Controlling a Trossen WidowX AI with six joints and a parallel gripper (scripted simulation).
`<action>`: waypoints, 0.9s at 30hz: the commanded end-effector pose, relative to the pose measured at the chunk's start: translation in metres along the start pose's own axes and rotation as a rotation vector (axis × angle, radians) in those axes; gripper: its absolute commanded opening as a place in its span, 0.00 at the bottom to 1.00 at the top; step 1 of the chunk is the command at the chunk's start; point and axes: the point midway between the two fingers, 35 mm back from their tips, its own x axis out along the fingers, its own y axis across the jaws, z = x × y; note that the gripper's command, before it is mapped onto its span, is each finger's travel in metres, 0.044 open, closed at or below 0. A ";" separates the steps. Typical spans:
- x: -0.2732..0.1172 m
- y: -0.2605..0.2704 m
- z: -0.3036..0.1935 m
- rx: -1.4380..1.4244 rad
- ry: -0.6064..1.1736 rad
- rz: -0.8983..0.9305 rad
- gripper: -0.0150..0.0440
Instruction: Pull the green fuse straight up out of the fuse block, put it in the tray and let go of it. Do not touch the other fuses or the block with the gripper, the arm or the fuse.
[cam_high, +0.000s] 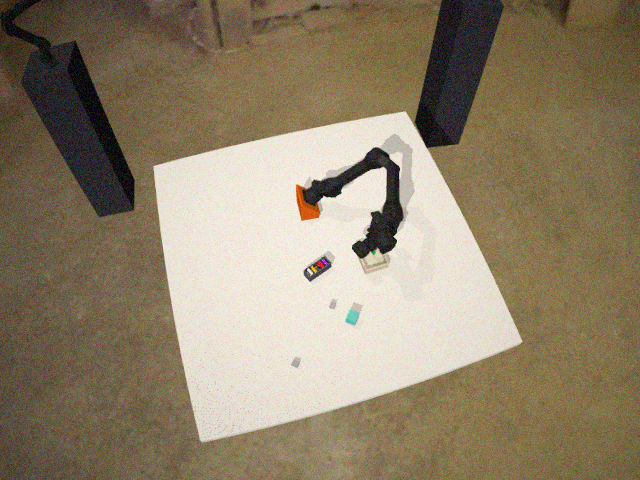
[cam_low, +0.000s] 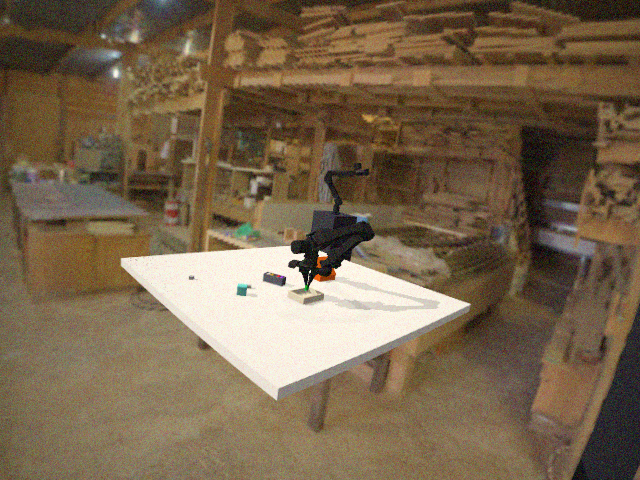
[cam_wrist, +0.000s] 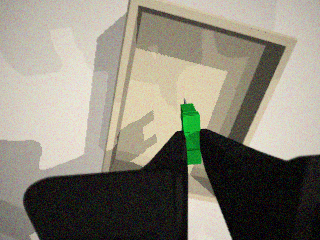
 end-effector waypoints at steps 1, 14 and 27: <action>-0.001 0.000 0.000 0.000 -0.001 -0.001 0.34; -0.019 -0.001 0.000 0.003 0.000 -0.001 0.81; -0.036 -0.001 -0.001 0.011 0.000 0.000 0.81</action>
